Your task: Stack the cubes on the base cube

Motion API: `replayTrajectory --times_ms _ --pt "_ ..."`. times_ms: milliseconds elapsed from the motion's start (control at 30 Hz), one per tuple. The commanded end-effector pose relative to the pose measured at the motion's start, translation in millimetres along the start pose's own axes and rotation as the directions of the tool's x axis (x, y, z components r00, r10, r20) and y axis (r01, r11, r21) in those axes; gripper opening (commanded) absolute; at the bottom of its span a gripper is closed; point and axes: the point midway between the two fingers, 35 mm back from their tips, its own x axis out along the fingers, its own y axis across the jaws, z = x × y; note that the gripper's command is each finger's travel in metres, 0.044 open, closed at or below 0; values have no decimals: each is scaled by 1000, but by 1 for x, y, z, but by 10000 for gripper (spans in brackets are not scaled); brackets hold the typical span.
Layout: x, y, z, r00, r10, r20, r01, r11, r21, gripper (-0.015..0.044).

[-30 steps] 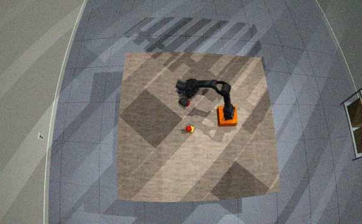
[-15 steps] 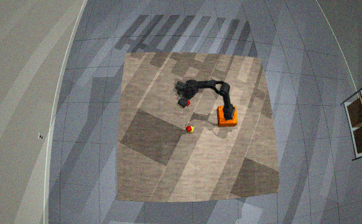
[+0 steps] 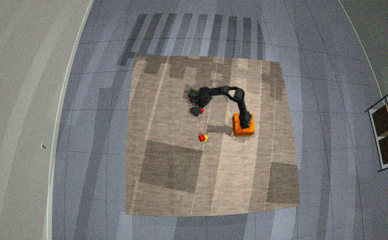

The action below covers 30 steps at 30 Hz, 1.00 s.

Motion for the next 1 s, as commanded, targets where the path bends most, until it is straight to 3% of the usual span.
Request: replayTrajectory --times_ms 0,167,367,967 --pt "12 0 -5 1000 0 -18 0 1000 3 265" --pt "13 0 -5 1000 0 -18 0 1000 3 265" --pt "13 0 -5 1000 0 -18 0 1000 3 107" --pt "-13 1 1 1000 1 -16 -1 1000 2 105"
